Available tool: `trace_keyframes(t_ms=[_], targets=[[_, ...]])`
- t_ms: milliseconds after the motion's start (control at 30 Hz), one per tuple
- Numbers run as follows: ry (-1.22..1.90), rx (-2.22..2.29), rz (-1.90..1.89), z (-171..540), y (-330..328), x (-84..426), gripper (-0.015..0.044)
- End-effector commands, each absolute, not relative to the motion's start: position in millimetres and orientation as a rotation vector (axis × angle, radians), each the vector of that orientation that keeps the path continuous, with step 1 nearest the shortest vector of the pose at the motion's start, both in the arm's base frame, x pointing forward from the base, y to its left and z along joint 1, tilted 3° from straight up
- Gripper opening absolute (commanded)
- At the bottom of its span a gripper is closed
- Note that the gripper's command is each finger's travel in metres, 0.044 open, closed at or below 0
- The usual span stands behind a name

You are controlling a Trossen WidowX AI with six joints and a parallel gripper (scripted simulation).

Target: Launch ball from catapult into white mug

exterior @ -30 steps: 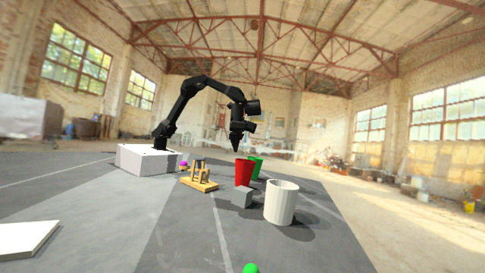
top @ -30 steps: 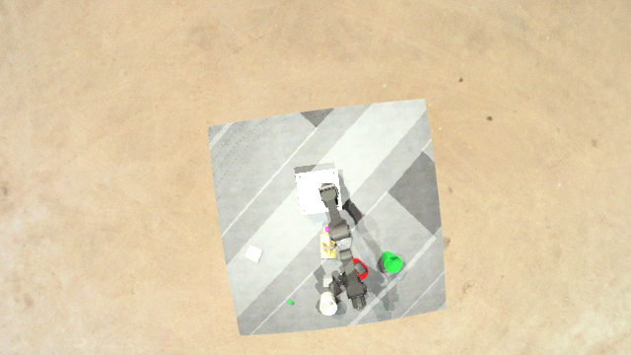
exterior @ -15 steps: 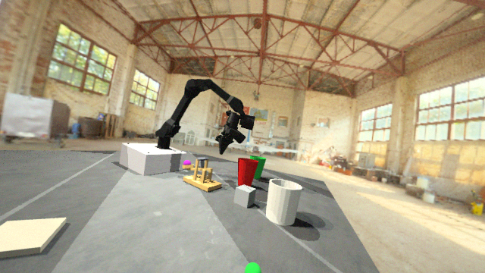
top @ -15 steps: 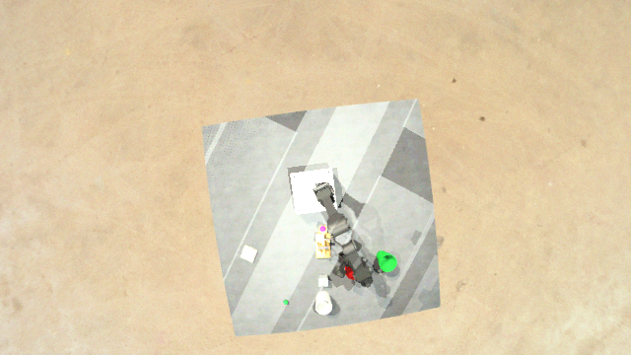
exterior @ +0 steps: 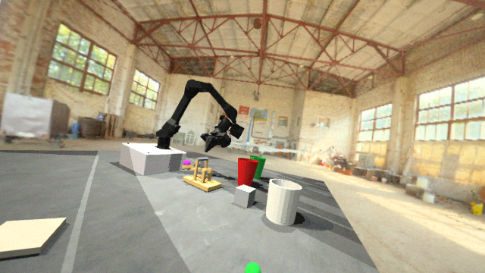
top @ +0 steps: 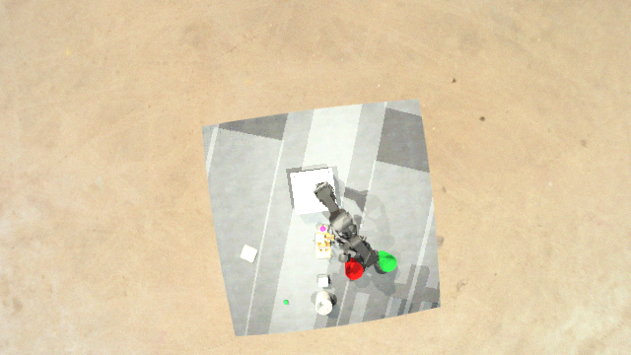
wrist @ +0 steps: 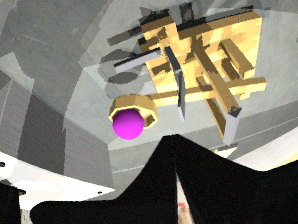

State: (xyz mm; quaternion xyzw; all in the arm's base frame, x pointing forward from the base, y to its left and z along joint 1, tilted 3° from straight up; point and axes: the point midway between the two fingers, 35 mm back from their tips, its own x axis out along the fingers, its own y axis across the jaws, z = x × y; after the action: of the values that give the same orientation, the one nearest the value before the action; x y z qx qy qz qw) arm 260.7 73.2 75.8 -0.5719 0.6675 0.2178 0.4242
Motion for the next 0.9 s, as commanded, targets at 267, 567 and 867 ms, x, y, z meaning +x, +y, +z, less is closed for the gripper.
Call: trace_keyframes(t_ms=[267, 567, 867], targets=[[1.736, -1.714, 0.633, 76.1, 61.7, 224.4, 0.0], [1.736, -1.714, 0.633, 67.6, 62.3, 226.5, 0.0], [1.736, -1.714, 0.633, 52.9, 63.0, 229.7, 0.0]])
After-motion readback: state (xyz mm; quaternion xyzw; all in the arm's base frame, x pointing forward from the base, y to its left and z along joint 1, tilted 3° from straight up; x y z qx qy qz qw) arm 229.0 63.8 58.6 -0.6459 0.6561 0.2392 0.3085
